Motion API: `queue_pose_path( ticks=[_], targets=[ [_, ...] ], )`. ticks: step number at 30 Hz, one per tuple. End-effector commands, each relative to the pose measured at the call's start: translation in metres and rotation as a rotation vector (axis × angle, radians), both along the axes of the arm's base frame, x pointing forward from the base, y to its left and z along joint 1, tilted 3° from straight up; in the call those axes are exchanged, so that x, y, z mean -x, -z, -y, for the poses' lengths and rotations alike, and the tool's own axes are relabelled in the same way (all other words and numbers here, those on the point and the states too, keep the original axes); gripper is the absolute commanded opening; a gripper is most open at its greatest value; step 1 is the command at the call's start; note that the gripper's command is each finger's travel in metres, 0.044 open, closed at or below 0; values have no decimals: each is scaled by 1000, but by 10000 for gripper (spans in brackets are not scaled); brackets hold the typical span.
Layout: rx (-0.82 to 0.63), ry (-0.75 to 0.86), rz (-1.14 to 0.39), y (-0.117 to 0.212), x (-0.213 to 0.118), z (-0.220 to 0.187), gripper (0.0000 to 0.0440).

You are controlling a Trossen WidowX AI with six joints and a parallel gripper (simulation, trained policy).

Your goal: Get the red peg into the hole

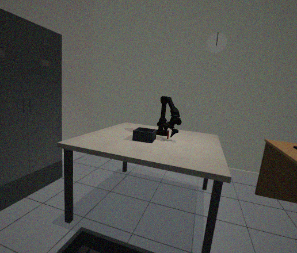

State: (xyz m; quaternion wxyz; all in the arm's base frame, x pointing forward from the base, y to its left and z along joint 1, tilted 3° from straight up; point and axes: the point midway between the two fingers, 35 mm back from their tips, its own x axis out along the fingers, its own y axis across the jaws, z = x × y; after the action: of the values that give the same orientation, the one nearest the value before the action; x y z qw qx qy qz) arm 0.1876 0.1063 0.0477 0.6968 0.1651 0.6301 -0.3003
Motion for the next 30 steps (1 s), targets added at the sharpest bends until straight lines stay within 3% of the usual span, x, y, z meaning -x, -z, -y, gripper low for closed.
queue_pose_path(
  ticks=[1, 17, 30],
  targets=[
    [15, 2, -4, 11, 2, 3, 416],
    [70, 34, -90, 32, 12, 13, 12],
    [155, 28, 13, -33, -9, 37, 0]
  ],
)
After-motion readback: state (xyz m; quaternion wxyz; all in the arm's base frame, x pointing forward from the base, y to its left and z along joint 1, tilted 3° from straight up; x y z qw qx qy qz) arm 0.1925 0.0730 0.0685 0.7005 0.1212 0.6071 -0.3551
